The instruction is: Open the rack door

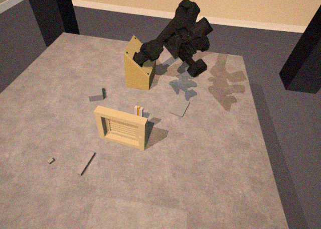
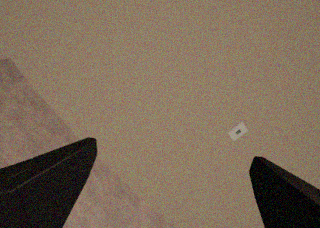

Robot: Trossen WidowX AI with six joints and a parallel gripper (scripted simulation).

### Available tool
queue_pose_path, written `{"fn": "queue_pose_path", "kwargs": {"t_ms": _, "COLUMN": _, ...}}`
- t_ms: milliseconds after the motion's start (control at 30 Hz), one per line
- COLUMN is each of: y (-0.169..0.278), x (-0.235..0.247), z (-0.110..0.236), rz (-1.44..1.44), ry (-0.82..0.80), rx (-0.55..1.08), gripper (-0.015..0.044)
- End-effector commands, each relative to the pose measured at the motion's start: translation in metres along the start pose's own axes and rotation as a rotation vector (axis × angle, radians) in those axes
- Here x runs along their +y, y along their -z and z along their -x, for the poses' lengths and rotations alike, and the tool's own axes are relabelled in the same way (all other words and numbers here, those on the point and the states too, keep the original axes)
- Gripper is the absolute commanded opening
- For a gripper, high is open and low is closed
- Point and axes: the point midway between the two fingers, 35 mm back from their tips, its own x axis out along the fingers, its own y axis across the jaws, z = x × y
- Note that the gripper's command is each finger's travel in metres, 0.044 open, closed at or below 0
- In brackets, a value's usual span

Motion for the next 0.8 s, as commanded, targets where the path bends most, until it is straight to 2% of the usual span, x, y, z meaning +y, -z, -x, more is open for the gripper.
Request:
{"fn": "queue_pose_path", "kwargs": {"t_ms": 0, "y": 0.001, "x": 0.000, "z": -0.001, "rz": 0.001, "ry": -0.001, "rx": 0.005, "gripper": 0.0374}}
{"fn": "queue_pose_path", "kwargs": {"t_ms": 133, "y": 0.018, "x": 0.001, "z": -0.012, "rz": 0.015, "ry": -0.025, "rx": 0.101, "gripper": 0.0283}}
{"fn": "queue_pose_path", "kwargs": {"t_ms": 767, "y": 0.117, "x": 0.003, "z": -0.042, "rz": -0.013, "ry": -0.177, "rx": 0.645, "gripper": 0.0283}}
